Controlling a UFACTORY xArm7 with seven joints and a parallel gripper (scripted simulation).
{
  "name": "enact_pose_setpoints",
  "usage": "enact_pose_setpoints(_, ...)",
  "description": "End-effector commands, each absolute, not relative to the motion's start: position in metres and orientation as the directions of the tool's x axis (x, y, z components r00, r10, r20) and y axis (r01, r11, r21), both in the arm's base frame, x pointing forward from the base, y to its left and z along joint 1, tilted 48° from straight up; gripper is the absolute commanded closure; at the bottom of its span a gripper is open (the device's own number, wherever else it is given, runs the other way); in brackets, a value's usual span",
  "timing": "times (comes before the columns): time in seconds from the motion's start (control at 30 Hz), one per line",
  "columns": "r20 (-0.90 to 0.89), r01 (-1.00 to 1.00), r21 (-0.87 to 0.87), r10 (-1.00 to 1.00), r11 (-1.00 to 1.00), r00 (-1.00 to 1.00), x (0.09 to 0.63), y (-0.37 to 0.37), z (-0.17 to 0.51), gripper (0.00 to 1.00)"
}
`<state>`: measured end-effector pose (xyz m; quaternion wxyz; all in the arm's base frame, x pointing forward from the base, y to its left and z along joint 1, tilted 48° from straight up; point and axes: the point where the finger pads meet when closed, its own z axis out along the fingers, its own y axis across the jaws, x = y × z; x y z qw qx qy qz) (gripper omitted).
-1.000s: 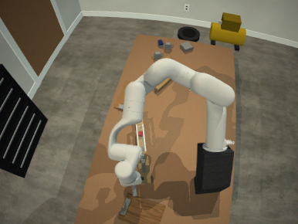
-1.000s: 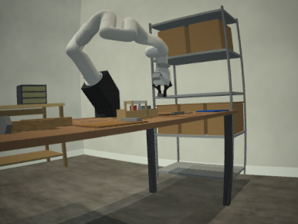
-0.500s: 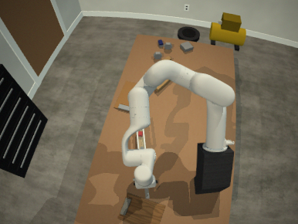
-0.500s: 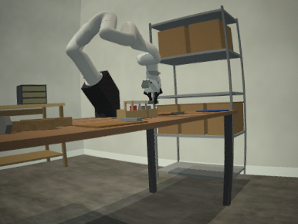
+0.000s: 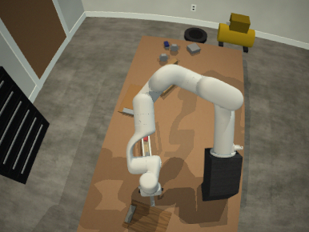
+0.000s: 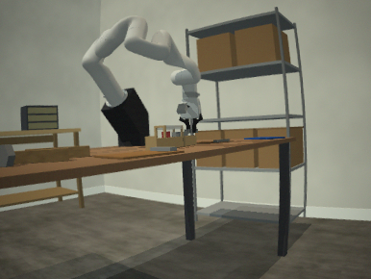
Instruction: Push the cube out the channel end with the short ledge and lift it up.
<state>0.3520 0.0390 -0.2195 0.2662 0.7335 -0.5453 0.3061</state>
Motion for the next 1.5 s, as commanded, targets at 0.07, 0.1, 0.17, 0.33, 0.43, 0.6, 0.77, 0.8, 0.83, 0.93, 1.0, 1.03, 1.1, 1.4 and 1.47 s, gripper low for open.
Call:
enact_pose_setpoints(0.07, 0.737, -0.962, 0.055, -0.639, -0.266, 0.219, 0.354, 0.035, -0.225, 1.00)
enact_pose_setpoints(0.1, 0.737, -0.962, 0.055, -0.639, -0.266, 0.219, 0.354, 0.035, -0.226, 1.00)
enact_pose_setpoints(0.17, 0.737, -0.962, 0.055, -0.639, -0.266, 0.219, 0.354, 0.035, -0.226, 1.00)
enact_pose_setpoints(0.33, 0.737, -0.962, 0.055, -0.639, -0.266, 0.219, 0.354, 0.035, -0.226, 1.00)
enact_pose_setpoints(0.43, 0.737, -0.962, 0.055, -0.639, -0.266, 0.219, 0.354, 0.035, -0.226, 1.00)
enact_pose_setpoints(0.6, 0.737, -0.962, 0.055, -0.639, -0.266, 0.219, 0.354, 0.034, -0.226, 1.00)
enact_pose_setpoints(0.77, 0.737, -0.962, 0.055, -0.639, -0.266, 0.219, 0.354, 0.034, -0.226, 1.00)
enact_pose_setpoints(0.8, 0.737, -0.962, 0.055, -0.639, -0.266, 0.219, 0.354, 0.034, -0.225, 1.00)
enact_pose_setpoints(0.83, 0.737, -0.962, 0.055, -0.639, -0.266, 0.219, 0.354, 0.034, -0.225, 1.00)
enact_pose_setpoints(0.93, 0.737, -0.962, 0.055, -0.639, -0.266, 0.219, 0.354, 0.034, -0.225, 1.00)
enact_pose_setpoints(1.0, 0.737, -0.962, 0.055, -0.639, -0.266, 0.219, 0.355, 0.033, -0.224, 1.00)
enact_pose_setpoints(1.03, 0.737, -0.962, 0.055, -0.639, -0.266, 0.219, 0.355, 0.032, -0.224, 1.00)
enact_pose_setpoints(1.1, 0.737, -0.962, 0.055, -0.639, -0.266, 0.219, 0.355, 0.032, -0.223, 1.00)
enact_pose_setpoints(1.4, 0.737, -0.962, 0.055, -0.639, -0.266, 0.219, 0.357, 0.025, -0.215, 1.00)
enact_pose_setpoints(1.47, 0.737, -0.962, 0.055, -0.639, -0.266, 0.219, 0.358, 0.024, -0.214, 1.00)
